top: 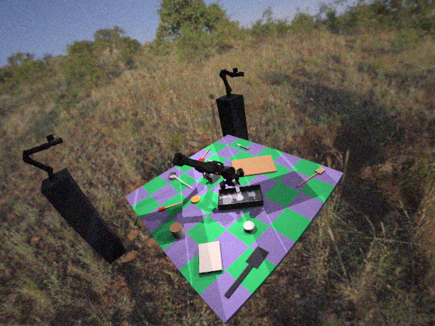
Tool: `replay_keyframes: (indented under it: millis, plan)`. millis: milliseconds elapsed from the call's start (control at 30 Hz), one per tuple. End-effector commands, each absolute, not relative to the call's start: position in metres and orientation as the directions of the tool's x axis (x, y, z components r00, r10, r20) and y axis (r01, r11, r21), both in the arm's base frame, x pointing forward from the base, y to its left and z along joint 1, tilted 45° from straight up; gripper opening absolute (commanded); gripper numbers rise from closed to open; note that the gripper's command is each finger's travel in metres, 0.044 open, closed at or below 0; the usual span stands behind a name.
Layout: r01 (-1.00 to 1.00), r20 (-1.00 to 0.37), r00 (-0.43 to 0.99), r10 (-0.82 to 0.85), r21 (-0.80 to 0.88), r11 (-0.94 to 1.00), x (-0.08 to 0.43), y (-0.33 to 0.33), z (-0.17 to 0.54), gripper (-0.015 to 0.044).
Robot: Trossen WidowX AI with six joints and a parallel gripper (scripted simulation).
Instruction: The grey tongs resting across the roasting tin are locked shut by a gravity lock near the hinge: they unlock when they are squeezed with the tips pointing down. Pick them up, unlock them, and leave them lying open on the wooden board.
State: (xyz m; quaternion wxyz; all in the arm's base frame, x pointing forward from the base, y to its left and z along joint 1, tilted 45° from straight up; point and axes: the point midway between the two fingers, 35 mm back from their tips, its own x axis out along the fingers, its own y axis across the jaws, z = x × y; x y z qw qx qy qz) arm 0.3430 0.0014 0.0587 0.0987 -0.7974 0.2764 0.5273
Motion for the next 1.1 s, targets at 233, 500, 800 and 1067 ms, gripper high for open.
replay_keyframes:
  millis: [233, 500, 800, 1067]
  plan:
    - [-0.599, -0.875, 0.178, -0.45, 0.267, -0.755, 0.3397, -0.0012, 0.0569, -0.015]
    - [-0.625, -0.814, 0.067, -0.577, 0.416, -0.66, 0.3362, -0.0045, 0.058, -0.015]
    - [-0.622, -0.713, -0.011, -0.701, 0.554, -0.553, 0.3364, -0.0061, 0.064, -0.015]
    - [-0.621, -0.715, -0.021, -0.699, 0.557, -0.551, 0.3345, -0.0069, 0.0617, -0.015]
